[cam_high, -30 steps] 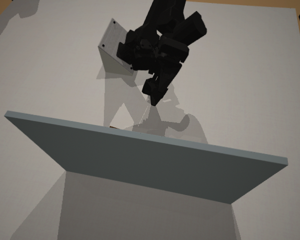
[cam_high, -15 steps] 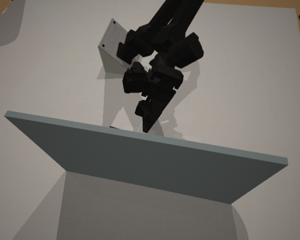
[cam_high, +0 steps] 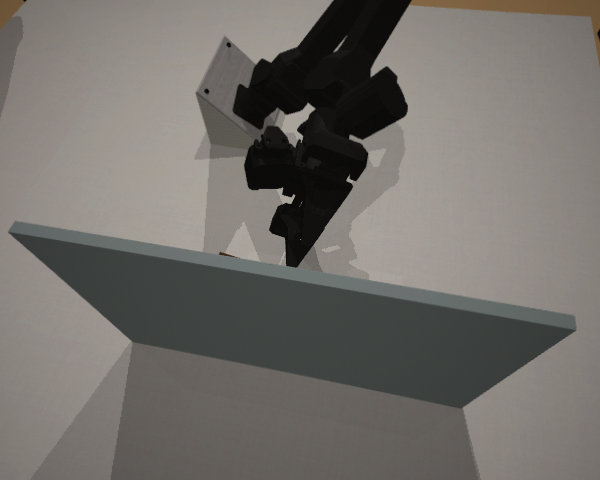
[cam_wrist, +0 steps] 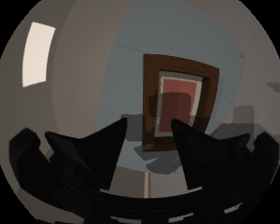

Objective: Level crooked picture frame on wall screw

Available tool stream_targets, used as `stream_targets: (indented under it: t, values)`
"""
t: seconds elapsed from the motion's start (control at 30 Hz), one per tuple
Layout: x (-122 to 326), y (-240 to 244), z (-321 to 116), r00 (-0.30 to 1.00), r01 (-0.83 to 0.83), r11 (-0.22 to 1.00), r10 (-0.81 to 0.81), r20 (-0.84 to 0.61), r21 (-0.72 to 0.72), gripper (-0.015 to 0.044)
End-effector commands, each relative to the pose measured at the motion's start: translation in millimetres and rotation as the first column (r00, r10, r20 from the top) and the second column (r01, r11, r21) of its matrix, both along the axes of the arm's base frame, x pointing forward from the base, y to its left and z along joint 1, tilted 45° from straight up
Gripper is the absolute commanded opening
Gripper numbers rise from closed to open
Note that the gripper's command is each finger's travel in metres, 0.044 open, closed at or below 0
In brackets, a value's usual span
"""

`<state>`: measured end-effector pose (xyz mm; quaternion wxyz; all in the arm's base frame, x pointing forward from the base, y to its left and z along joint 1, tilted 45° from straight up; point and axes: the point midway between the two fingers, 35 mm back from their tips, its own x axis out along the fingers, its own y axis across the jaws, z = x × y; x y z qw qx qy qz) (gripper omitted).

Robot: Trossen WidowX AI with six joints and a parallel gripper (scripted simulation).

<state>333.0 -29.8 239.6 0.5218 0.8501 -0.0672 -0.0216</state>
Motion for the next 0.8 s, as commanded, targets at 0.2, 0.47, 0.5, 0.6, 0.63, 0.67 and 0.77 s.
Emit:
stream_targets:
  t: [0.2, 0.47, 0.5, 0.6, 0.63, 0.67, 0.77]
  values:
    - [15.3, -1.4, 0.9, 1.000, -0.003, 1.000, 0.003, -0.003, 0.001, 0.0260]
    - [28.1, -3.1, 1.1, 1.000, -0.003, 1.000, 0.003, -0.002, 0.001, 0.0260]
    - [29.8, -3.3, 1.1, 1.000, -0.003, 1.000, 0.003, -0.002, 0.001, 0.0260]
    - [34.6, -4.0, 0.9, 1.000, -0.003, 1.000, 0.003, -0.002, 0.001, 0.0260]
    - [36.3, -4.3, 0.8, 1.000, -0.003, 1.000, 0.003, -0.002, 0.001, 0.0260]
    - [37.3, -4.4, 0.7, 1.000, -0.003, 1.000, 0.003, -0.002, 0.001, 0.0260]
    - [38.7, -4.6, 0.6, 1.000, -0.003, 1.000, 0.003, -0.002, 0.001, 0.0260]
